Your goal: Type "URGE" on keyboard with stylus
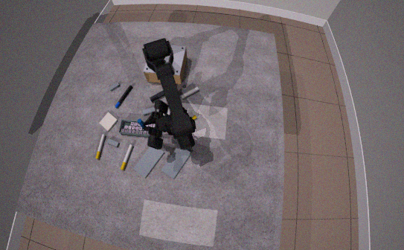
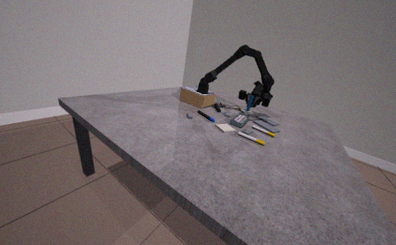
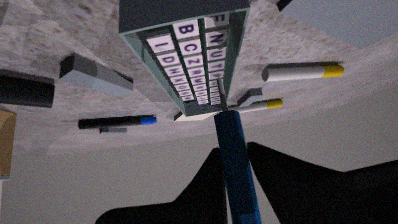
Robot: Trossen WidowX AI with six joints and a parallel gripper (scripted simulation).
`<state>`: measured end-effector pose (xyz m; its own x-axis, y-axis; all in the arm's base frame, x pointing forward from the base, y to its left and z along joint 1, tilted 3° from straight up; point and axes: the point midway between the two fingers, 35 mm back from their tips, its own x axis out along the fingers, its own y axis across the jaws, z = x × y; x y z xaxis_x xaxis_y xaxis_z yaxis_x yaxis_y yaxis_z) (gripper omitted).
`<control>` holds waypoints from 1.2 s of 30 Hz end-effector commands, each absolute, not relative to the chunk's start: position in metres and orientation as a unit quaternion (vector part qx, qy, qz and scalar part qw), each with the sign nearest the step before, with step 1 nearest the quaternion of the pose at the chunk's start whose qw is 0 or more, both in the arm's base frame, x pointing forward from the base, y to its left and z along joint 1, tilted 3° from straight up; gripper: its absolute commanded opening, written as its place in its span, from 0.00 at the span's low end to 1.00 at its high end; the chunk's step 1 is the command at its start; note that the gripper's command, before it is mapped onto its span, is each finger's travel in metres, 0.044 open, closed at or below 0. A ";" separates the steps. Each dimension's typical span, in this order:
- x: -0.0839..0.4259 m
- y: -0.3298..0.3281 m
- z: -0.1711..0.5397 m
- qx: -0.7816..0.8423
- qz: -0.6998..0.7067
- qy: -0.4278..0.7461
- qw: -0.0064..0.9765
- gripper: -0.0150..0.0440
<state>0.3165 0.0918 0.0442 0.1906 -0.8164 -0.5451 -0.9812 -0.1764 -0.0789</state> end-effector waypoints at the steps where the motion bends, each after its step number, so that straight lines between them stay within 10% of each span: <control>1: 0.317 0.092 0.040 -0.744 0.194 0.604 0.210 0.25; 36: 0.321 0.094 0.029 -0.744 0.194 0.604 0.210 0.39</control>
